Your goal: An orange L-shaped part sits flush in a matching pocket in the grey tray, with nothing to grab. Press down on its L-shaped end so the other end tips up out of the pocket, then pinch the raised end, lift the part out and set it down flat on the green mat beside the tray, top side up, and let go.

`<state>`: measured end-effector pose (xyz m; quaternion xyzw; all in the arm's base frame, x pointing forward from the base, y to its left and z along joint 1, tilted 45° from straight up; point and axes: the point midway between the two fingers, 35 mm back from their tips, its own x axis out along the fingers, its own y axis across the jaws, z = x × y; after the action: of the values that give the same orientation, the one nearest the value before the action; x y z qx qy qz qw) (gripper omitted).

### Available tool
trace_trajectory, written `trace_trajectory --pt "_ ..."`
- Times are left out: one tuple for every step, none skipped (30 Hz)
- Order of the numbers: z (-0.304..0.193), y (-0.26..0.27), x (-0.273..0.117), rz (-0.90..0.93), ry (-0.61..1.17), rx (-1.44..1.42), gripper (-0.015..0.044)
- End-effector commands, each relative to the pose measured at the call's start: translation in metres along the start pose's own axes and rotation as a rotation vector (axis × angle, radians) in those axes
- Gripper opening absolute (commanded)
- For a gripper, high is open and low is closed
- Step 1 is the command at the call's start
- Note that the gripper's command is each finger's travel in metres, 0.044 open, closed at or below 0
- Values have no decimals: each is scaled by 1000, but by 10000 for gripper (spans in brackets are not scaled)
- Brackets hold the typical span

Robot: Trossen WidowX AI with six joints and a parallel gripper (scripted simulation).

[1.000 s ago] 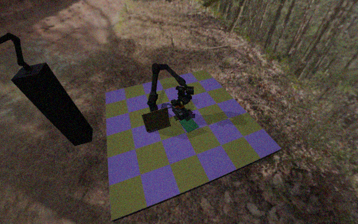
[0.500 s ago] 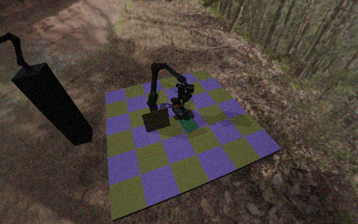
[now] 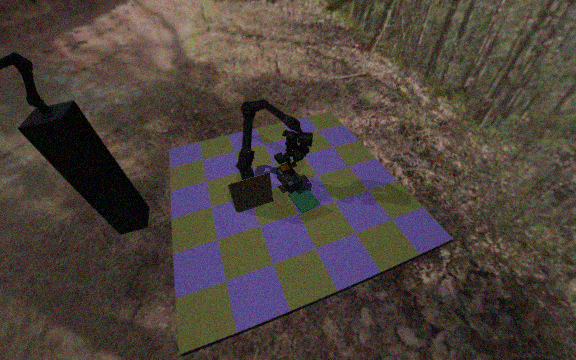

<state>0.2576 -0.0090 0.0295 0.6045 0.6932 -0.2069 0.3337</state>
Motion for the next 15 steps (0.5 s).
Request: trace_trajectory --pt "1 1 -9 2 -7 -7 0" --pt "1 1 -10 2 -7 -7 0" --pt "1 1 -12 2 -7 -7 0" --pt "1 1 -13 2 -7 -7 0" --pt "1 1 -15 2 -7 -7 0" --pt "1 1 -17 2 -7 -7 0" --pt "1 1 -18 2 -7 -7 0" --pt "1 1 -18 2 -7 -7 0" --pt "1 1 -17 2 -7 -7 0" --pt "1 1 -17 2 -7 -7 0" --pt "1 1 -17 2 -7 -7 0" --pt "1 1 -18 2 -7 -7 0" --pt "2 1 -18 2 -7 -7 0" --pt "3 1 -18 2 -8 -7 0" --pt "6 1 -18 2 -8 -7 0"
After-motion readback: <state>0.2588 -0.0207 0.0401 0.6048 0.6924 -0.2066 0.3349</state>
